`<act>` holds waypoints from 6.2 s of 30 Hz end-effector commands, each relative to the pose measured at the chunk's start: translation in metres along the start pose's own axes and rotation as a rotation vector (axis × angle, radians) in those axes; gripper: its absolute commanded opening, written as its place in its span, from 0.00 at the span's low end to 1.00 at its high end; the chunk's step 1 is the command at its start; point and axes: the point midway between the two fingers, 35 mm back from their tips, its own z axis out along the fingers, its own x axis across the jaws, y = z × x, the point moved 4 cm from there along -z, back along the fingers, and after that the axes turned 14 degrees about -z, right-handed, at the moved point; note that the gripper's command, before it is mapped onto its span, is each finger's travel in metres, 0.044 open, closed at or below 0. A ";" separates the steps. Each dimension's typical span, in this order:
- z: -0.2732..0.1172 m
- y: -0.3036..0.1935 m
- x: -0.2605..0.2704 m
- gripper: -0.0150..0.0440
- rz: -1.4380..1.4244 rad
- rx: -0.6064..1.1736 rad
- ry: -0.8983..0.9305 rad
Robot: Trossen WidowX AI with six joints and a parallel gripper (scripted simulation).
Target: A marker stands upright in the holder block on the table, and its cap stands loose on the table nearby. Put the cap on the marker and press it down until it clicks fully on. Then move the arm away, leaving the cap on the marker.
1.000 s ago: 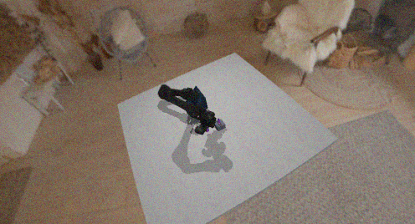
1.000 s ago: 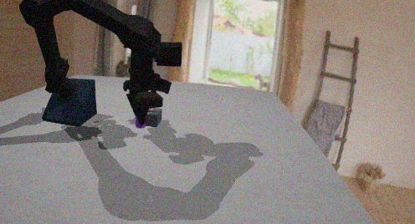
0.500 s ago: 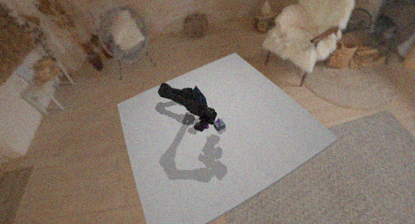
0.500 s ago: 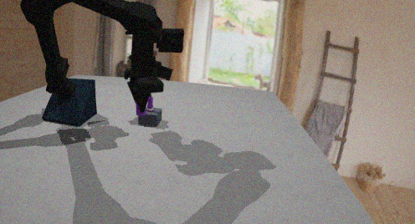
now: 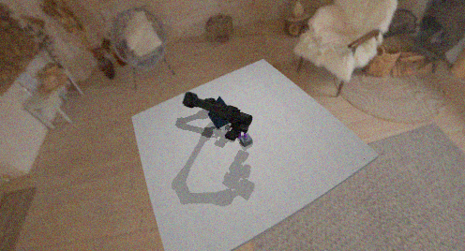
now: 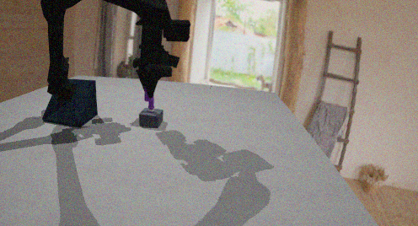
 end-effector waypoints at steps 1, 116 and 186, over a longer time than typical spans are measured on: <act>-0.009 0.012 0.012 0.25 0.001 -0.001 0.002; -0.031 0.029 0.034 0.25 0.619 0.003 -0.002; -0.085 0.030 0.034 1.00 0.620 0.001 0.000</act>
